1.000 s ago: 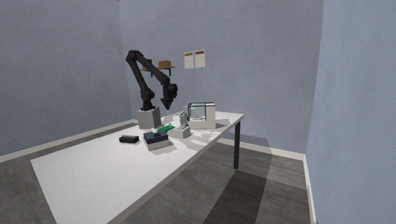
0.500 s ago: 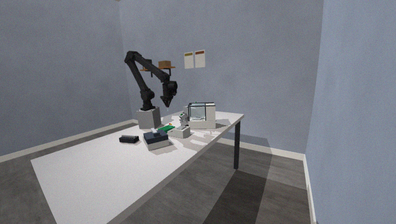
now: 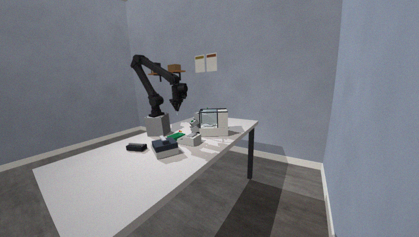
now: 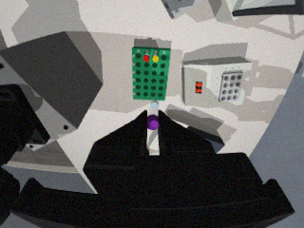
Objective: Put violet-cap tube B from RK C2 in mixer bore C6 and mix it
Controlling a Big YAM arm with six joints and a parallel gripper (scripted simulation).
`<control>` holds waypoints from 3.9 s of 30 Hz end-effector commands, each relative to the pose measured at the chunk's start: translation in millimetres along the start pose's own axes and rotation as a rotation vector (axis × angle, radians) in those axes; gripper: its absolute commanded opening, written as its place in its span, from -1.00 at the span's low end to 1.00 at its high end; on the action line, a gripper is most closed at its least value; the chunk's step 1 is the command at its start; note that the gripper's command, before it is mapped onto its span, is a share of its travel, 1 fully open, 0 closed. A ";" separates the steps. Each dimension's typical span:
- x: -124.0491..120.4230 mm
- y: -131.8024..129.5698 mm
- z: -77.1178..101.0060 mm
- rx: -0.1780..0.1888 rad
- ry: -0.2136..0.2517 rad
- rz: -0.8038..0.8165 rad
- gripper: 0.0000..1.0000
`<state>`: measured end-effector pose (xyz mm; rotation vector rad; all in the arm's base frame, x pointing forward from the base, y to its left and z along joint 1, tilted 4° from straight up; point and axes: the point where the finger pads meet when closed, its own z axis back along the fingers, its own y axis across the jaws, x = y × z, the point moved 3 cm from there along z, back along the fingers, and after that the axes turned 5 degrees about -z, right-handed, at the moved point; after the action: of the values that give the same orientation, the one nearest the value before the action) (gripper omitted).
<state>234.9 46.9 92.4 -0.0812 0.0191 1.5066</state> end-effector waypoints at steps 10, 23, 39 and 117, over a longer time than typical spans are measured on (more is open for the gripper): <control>29.3 -22.5 17.7 -0.054 -0.023 -0.027 -0.82; 119.8 -14.4 16.6 -0.044 -0.037 -0.118 -0.82; 237.7 -0.4 14.7 -0.024 -0.037 -0.208 -0.82; 440.9 9.6 26.6 -0.009 -0.060 -0.420 -0.82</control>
<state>238.2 479.1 63.6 -0.0842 0.0127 1.0983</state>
